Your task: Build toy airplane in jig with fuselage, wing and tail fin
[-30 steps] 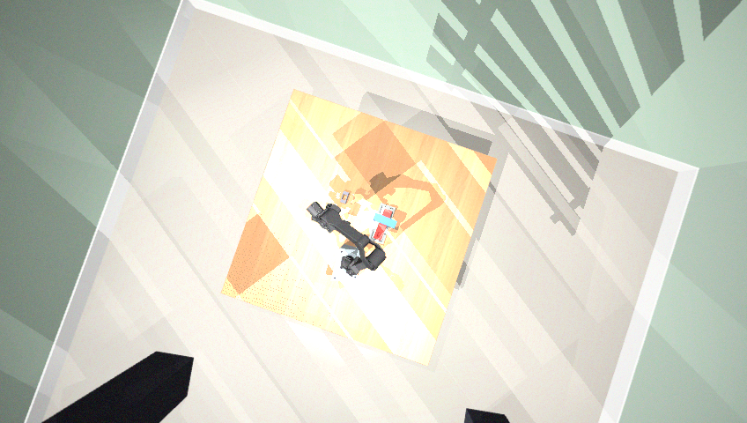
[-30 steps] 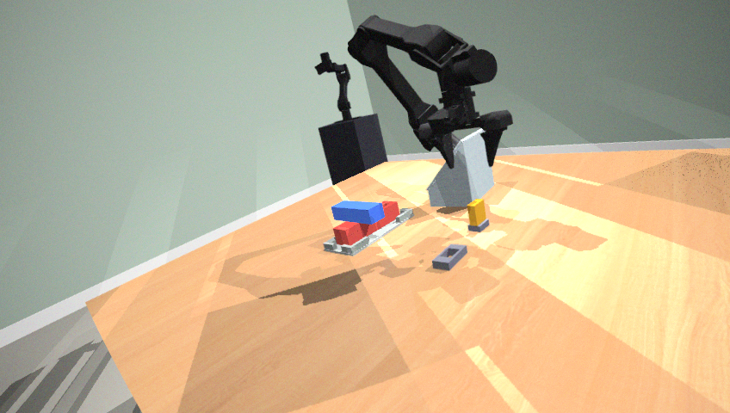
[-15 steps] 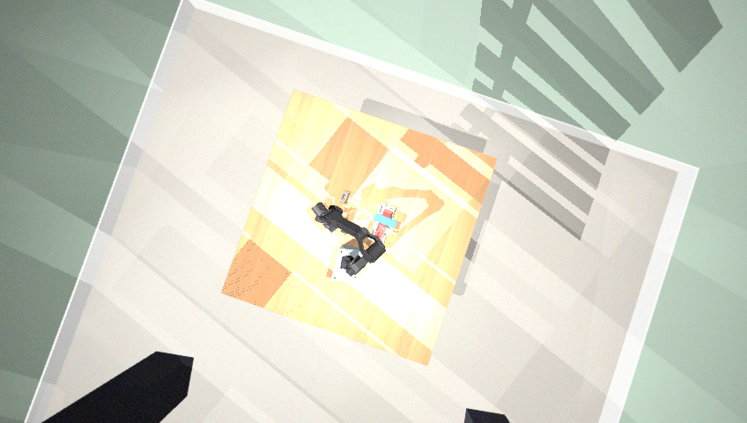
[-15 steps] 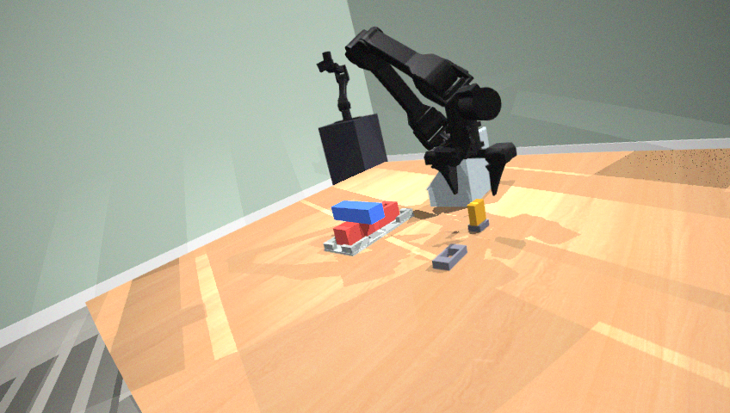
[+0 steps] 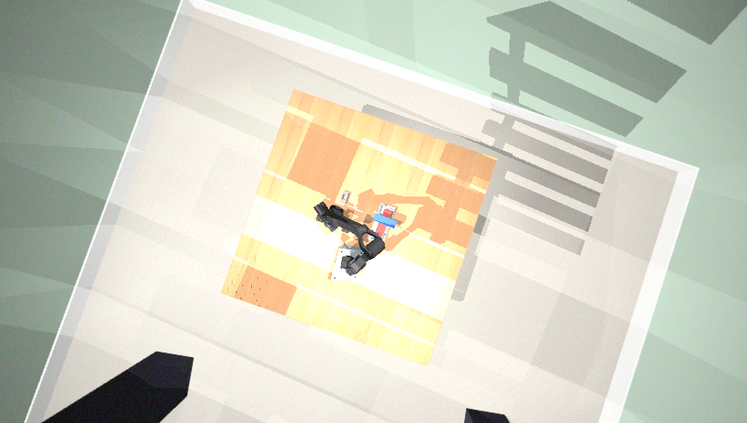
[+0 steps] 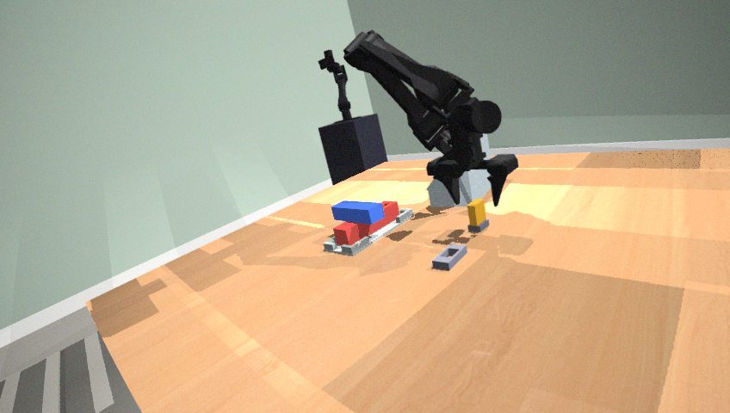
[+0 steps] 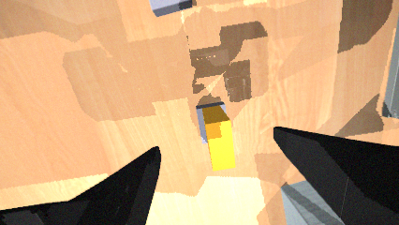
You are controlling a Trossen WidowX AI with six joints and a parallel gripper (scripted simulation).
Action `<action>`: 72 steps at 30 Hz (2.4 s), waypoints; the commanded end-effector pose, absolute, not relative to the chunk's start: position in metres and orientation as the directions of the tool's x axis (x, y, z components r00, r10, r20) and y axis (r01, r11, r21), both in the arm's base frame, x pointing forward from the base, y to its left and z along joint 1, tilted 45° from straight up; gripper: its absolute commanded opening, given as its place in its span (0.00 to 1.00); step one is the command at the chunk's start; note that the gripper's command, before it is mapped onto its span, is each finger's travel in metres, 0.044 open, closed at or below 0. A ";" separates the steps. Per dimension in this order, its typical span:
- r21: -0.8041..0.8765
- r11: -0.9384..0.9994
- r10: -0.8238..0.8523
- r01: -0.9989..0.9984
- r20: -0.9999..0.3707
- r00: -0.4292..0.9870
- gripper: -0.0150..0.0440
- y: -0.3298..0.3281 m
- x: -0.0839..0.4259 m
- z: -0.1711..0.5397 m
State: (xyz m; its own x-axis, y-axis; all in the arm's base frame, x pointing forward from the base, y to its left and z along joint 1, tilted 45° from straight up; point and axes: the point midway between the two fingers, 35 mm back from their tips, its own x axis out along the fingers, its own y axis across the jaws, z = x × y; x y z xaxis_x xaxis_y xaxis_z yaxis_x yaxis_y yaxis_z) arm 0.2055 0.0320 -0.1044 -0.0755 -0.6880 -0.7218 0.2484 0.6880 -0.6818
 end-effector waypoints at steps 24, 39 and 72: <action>-0.689 0.684 -0.694 0.241 -0.716 -0.077 0.73 0.009 0.200 -0.125; -0.689 0.684 -0.694 0.241 -0.716 -0.077 0.30 0.009 0.200 -0.125; -0.682 0.689 -0.687 0.244 -0.723 -0.081 0.25 0.066 0.214 -0.074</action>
State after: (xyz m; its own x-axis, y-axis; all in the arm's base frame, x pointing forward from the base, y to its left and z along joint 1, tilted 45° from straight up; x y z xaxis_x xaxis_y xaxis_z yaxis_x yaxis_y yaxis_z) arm 0.2113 0.0583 -0.0805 -0.0845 -0.6920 -0.7169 0.2357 0.6852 -0.6892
